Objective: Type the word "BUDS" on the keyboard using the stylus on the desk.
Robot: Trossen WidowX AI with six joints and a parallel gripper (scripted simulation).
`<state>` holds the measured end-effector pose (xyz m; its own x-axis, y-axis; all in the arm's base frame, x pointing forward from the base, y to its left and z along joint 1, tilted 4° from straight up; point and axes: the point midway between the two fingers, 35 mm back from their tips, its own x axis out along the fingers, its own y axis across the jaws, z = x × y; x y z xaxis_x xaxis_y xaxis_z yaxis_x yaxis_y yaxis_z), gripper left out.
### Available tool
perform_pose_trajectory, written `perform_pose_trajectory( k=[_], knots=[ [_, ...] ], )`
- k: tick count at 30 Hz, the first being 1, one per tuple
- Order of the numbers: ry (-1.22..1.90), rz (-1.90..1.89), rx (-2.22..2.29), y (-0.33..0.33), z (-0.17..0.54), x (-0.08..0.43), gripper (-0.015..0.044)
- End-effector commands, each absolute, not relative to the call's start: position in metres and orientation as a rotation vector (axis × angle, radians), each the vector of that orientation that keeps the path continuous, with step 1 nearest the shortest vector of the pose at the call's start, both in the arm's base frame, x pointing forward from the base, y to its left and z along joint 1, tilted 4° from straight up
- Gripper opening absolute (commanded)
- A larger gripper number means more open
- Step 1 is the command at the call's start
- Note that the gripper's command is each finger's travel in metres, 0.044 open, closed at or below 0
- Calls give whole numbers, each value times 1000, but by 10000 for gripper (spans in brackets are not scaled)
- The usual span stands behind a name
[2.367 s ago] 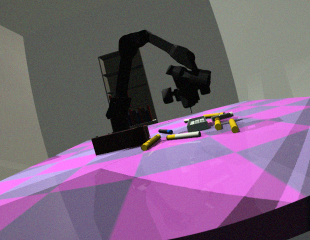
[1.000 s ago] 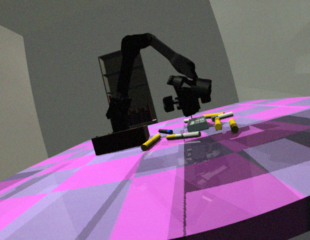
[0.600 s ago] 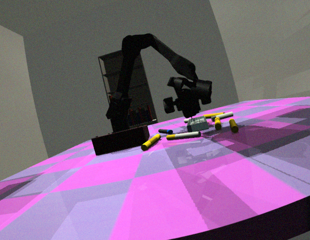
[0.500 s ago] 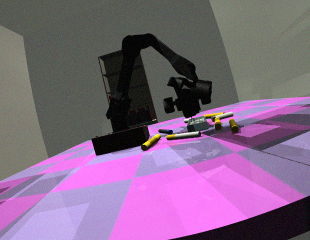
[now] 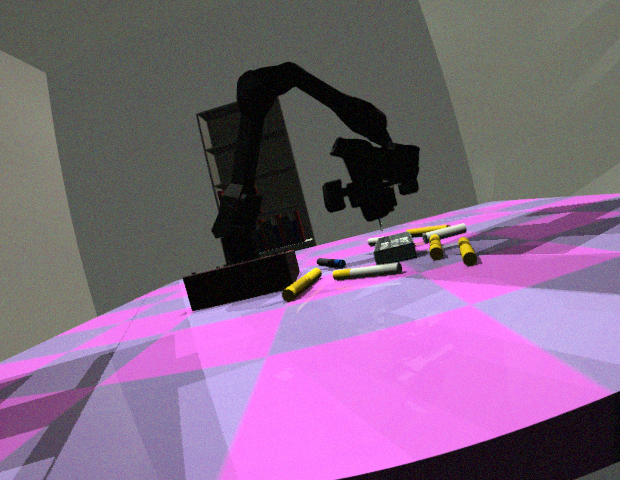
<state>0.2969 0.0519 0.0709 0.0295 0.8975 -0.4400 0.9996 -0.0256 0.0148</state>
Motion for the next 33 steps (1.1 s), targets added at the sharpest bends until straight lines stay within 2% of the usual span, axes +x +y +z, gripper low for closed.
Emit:
perform_pose_trajectory(
  k=[1, 3, 9, 11, 32, 33],
  knots=[
    [1932, -439, 1989, 51, 79, 298, 81],
    [1931, -441, 1991, 51, 75, 298, 84],
    [1931, -441, 1991, 51, 75, 298, 44],
    [1931, -441, 1991, 51, 76, 299, 0],
    [1931, -438, 1988, 42, 61, 318, 0],
    [1931, -438, 1988, 41, 61, 318, 26]
  ],
)
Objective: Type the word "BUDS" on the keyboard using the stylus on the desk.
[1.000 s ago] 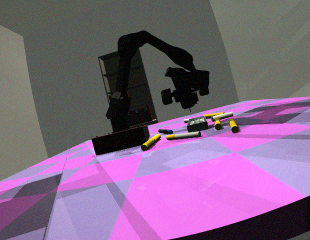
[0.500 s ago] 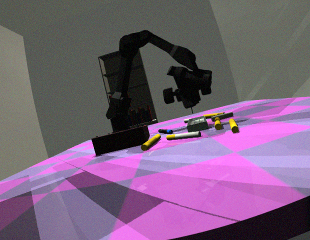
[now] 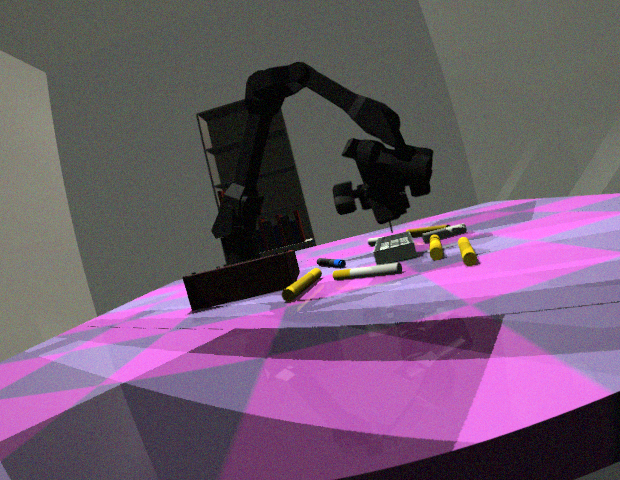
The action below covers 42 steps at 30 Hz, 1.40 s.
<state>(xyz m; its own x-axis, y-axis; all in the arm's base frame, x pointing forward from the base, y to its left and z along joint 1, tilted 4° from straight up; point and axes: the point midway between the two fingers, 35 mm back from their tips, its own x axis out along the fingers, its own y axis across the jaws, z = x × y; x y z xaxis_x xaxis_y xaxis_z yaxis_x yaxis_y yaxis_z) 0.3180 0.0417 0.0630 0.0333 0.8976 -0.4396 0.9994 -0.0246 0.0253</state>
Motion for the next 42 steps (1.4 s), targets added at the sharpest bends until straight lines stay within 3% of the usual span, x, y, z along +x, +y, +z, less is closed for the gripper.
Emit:
perform_pose_trajectory(
  k=[1, 3, 42],
  knots=[
    [1931, -439, 1988, 41, 59, 318, 53],
    [1931, -439, 1988, 41, 59, 318, 81],
    [1931, -439, 1988, 42, 42, 318, 81]
  ],
)
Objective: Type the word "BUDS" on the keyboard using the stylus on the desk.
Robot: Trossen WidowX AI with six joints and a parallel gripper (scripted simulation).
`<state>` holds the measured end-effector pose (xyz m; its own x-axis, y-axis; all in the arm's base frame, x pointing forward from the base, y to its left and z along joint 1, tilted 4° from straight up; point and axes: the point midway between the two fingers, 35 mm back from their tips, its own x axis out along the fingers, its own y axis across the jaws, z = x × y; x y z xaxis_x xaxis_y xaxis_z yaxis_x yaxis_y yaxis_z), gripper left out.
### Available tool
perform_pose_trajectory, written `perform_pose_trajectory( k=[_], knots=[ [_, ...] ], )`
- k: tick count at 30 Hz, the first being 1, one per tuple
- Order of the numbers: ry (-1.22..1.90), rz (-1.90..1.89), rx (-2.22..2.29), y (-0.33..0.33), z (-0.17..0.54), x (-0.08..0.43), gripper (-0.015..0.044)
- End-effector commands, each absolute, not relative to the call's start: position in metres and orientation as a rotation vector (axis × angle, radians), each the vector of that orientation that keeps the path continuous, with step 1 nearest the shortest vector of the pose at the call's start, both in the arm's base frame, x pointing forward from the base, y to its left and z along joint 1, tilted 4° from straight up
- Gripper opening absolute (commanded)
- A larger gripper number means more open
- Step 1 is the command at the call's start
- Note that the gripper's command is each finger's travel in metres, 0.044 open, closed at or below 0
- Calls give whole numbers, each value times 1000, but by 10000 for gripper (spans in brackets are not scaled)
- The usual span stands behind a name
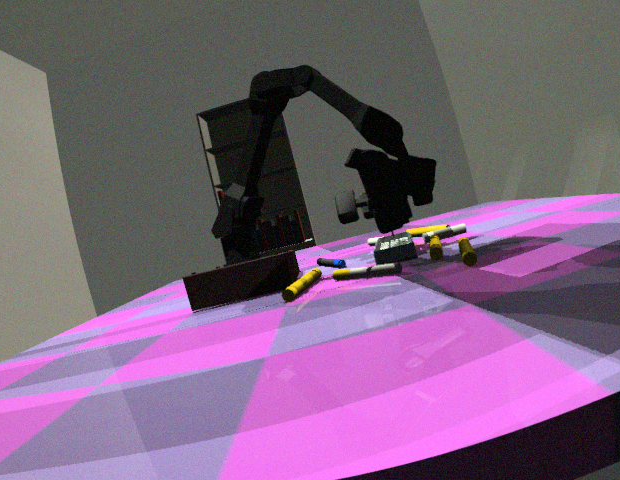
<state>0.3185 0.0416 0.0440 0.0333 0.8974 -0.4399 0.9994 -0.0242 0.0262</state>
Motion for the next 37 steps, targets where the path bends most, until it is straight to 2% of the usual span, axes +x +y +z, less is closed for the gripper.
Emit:
perform_pose_trajectory(
  k=[1, 15, 24, 37],
  knots=[
    [1931, -439, 1988, 42, 42, 318, 81],
    [1931, -439, 1988, 42, 43, 318, 81],
    [1931, -439, 1988, 39, 79, 317, 81],
    [1929, -437, 1993, 40, 76, 318, 81]
  ],
)
